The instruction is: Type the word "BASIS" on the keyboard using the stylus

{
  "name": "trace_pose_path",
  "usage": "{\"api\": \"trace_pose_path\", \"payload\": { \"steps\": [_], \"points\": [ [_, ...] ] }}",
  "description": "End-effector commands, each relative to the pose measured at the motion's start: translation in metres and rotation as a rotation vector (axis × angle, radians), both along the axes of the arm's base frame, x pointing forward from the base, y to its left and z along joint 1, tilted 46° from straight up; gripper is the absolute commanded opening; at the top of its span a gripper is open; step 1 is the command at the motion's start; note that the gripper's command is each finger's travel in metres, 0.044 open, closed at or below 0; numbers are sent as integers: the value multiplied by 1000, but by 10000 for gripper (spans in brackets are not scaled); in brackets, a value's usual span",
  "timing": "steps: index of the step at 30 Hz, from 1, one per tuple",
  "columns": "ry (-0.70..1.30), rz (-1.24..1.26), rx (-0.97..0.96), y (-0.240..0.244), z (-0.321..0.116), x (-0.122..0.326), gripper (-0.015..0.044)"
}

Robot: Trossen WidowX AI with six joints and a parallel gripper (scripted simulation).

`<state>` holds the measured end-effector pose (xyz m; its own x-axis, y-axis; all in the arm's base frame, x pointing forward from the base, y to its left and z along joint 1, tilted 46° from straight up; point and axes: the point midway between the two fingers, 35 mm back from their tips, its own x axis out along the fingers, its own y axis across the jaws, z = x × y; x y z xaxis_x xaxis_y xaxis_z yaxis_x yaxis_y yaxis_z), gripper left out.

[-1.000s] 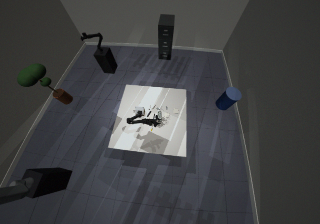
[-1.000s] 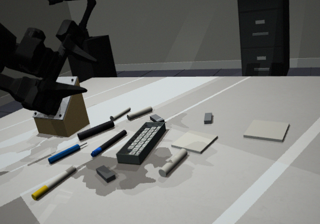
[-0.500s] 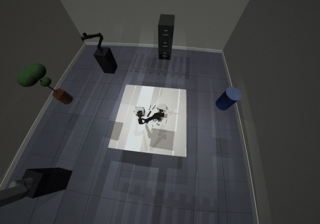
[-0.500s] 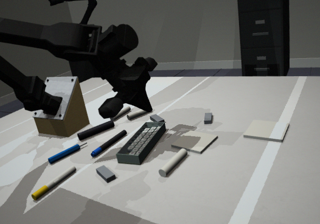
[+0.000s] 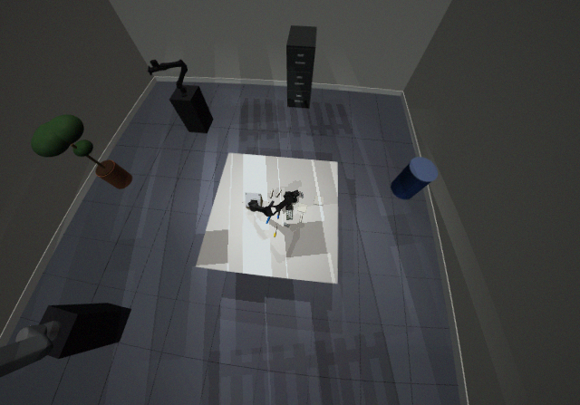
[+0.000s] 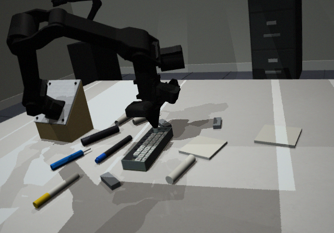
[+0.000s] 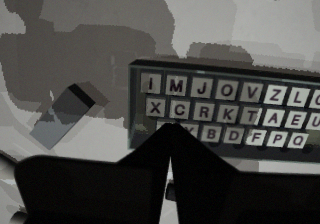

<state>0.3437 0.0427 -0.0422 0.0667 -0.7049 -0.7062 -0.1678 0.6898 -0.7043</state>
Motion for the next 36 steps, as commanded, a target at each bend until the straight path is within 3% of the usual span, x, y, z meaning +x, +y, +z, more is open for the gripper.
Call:
{"api": "trace_pose_path", "payload": {
  "steps": [1, 7, 13, 27, 32, 36],
  "points": [
    [-11, -3, -12, 0, 2, 4, 0],
    [-11, -2, -12, -1, 4, 4, 0],
    [-11, -2, -16, -41, 45, 13, 0],
    [-11, -2, -16, -43, 47, 14, 0],
    [-11, -2, -18, -81, 87, 23, 0],
    [-11, -3, -19, -83, 89, 23, 0]
  ]
}}
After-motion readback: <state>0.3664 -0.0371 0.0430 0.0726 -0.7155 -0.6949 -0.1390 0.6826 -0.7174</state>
